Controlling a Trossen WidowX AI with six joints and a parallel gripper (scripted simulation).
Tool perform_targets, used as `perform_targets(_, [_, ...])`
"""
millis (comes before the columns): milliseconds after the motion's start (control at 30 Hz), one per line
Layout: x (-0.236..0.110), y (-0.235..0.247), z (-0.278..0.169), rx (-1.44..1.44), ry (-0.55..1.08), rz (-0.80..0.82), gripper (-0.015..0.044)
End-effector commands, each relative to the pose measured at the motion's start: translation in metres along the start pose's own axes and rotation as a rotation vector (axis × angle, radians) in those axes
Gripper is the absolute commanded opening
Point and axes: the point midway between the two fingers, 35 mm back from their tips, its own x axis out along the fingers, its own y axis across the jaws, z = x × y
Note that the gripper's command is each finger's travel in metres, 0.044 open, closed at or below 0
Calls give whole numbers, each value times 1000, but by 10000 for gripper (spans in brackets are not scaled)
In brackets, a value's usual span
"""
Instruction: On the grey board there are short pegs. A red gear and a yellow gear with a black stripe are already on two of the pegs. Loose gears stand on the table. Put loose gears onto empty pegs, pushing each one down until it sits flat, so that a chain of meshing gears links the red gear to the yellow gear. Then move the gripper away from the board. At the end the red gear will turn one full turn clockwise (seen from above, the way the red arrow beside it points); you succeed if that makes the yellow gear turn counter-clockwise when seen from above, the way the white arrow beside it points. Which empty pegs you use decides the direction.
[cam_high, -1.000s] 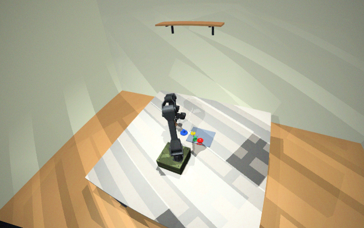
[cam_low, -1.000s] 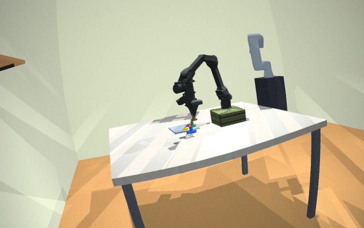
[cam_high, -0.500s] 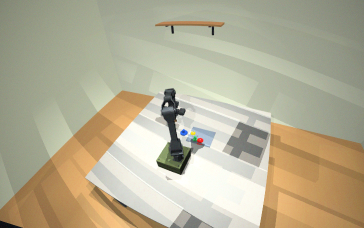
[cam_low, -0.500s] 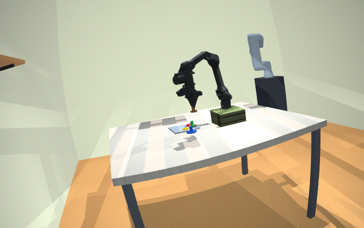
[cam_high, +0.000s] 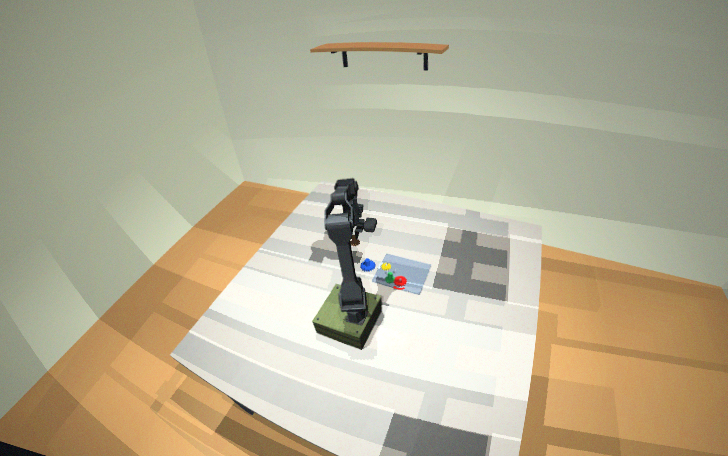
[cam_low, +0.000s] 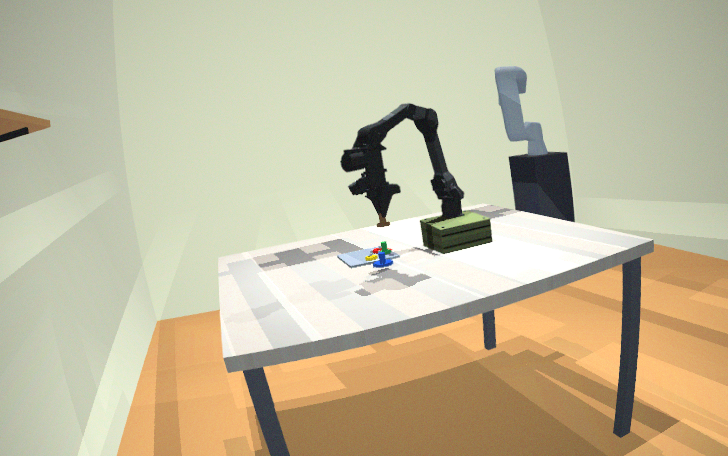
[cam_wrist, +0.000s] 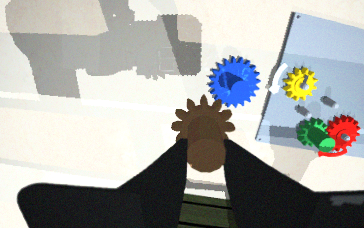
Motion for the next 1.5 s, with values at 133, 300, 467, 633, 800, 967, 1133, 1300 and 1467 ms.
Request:
perform_targets(133, [11, -20, 0, -3, 1, 0, 0])
perform_targets(300, [17, -33, 0, -3, 1, -2, 0])
perform_targets(467, [23, -46, -1, -2, 1, -4, 0])
perform_targets(633, [30, -58, -3, -1, 1, -5, 0])
perform_targets(800, [36, -70, -5, -1, 1, -7, 0])
perform_targets(967, [42, -83, -8, 0, 1, -8, 0])
perform_targets(1133, [49, -95, -12, 1, 1, -9, 0])
perform_targets(1300, [55, -106, -16, 1, 1, -11, 0])
perform_targets(1467, [61, -118, -21, 2, 2, -12, 0])
